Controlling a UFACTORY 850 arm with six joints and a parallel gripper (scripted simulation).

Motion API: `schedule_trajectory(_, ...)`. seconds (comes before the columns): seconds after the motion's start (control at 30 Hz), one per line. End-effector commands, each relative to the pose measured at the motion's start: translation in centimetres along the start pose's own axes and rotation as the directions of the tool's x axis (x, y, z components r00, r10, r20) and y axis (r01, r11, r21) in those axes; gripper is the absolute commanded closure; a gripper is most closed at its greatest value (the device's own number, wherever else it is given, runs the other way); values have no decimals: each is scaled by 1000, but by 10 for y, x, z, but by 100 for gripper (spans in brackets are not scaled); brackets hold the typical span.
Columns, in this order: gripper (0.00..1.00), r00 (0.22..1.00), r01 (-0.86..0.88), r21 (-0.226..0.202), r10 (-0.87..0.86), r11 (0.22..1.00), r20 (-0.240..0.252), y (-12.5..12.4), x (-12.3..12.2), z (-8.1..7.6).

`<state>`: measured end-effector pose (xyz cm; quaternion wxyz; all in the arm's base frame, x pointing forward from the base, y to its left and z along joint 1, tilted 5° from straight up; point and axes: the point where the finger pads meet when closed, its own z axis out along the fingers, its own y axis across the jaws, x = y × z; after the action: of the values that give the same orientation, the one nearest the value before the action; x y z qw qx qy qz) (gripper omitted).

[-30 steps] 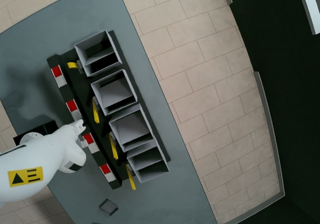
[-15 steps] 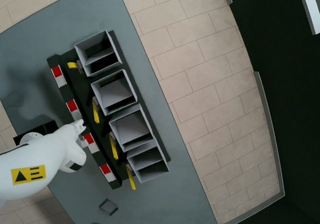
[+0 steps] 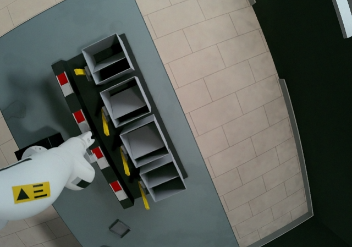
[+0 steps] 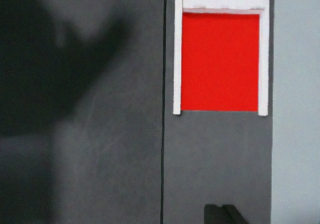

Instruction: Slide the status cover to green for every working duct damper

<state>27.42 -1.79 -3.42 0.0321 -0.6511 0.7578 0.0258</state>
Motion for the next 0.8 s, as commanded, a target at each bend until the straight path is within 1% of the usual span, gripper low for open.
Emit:
schedule_trajectory(0.0, 100, 1000, 0, 1, 0, 1000, 0, 0, 0, 0)
schedule_trajectory(0.77, 100, 1000, 0, 1, 0, 1000, 0, 0, -3, 0)
